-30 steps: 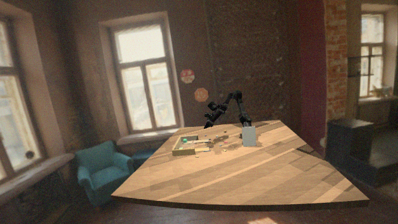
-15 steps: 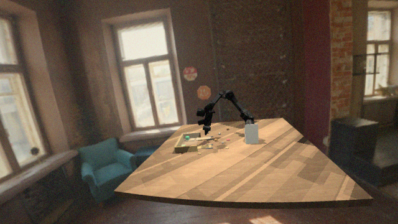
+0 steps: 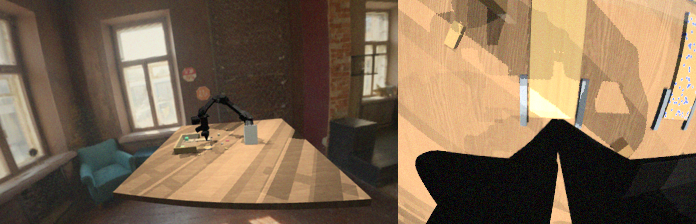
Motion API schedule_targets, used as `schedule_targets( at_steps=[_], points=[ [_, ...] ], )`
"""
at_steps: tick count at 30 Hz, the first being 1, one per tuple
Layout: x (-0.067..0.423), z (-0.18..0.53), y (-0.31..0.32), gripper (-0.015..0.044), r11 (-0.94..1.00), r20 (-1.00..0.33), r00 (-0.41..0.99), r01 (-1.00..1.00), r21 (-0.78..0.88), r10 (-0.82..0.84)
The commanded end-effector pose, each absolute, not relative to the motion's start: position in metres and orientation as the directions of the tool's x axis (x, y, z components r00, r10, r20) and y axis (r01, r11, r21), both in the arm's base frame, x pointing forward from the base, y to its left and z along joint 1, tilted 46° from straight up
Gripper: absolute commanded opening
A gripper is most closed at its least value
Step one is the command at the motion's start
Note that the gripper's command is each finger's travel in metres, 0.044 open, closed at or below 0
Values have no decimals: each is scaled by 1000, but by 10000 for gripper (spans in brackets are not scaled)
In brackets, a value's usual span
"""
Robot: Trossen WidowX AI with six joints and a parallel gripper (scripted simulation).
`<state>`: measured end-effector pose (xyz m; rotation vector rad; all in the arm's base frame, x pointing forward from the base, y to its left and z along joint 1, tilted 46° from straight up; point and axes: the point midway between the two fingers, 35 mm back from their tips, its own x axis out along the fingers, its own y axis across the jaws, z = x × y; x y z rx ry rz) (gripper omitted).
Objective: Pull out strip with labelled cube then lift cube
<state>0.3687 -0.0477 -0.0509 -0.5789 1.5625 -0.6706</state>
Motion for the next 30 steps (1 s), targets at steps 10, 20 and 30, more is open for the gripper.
schedule_targets(
  at_steps=[10, 20, 30],
  points=[
    [368, -68, -62, 0, 705, -703, -102, 20, -709, -704],
    [366, -79, -74, 0, 704, -702, -102, 20, -710, -705],
    [364, -89, -87, 0, 703, -701, -102, 20, -711, -706]
  ],
)
